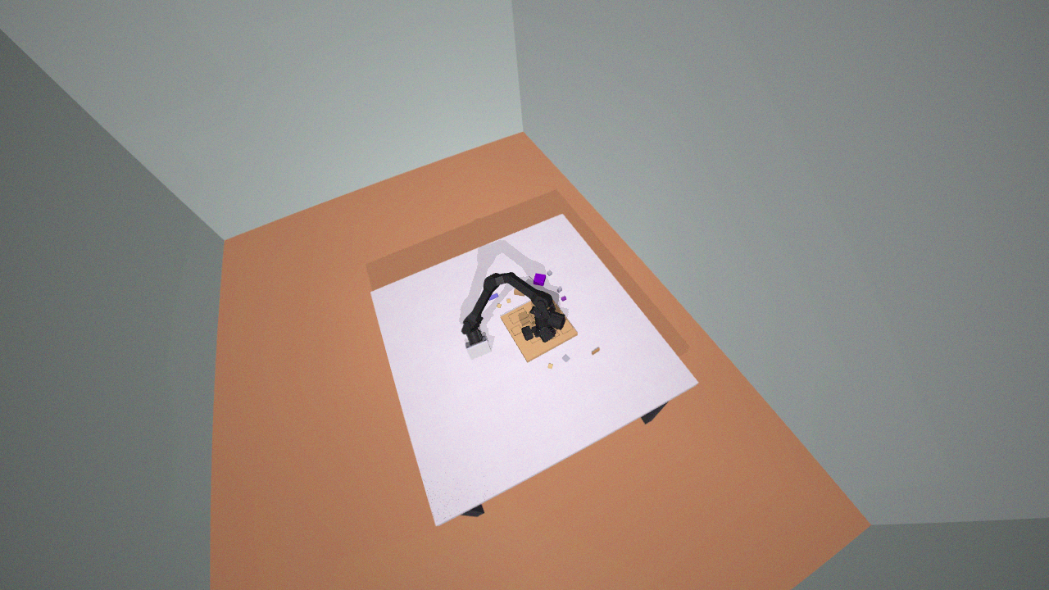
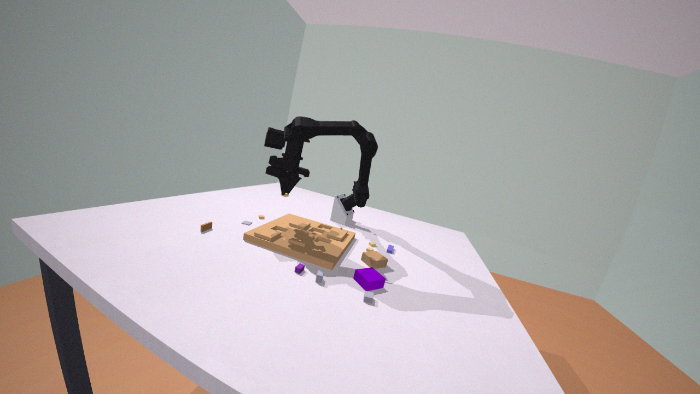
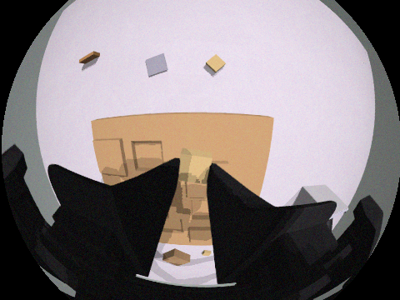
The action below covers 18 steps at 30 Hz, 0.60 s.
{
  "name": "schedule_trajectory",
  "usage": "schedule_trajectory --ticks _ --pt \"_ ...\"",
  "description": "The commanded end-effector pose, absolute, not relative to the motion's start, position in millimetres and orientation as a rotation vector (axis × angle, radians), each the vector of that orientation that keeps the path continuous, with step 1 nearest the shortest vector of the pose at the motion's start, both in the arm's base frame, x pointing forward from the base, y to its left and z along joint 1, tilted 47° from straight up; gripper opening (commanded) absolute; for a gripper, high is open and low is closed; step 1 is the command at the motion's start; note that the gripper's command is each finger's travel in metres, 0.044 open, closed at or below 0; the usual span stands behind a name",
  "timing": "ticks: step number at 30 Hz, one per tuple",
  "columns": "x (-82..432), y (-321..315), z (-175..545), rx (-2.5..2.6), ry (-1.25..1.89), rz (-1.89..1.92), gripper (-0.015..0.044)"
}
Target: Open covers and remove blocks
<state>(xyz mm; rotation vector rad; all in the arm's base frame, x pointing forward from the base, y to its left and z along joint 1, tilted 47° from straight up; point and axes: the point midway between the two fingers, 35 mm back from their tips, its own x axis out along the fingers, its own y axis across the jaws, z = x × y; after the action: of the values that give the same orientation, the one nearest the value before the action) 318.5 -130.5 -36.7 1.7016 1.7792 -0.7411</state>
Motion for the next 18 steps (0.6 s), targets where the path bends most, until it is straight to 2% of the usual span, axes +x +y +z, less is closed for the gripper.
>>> schedule_trajectory --ticks 1,18 --pt "312.1 -144.0 -49.5 1.697 1.777 -0.741 0.0080" --pt "280.2 -182.0 -94.5 1.700 1.791 -0.728 0.0080"
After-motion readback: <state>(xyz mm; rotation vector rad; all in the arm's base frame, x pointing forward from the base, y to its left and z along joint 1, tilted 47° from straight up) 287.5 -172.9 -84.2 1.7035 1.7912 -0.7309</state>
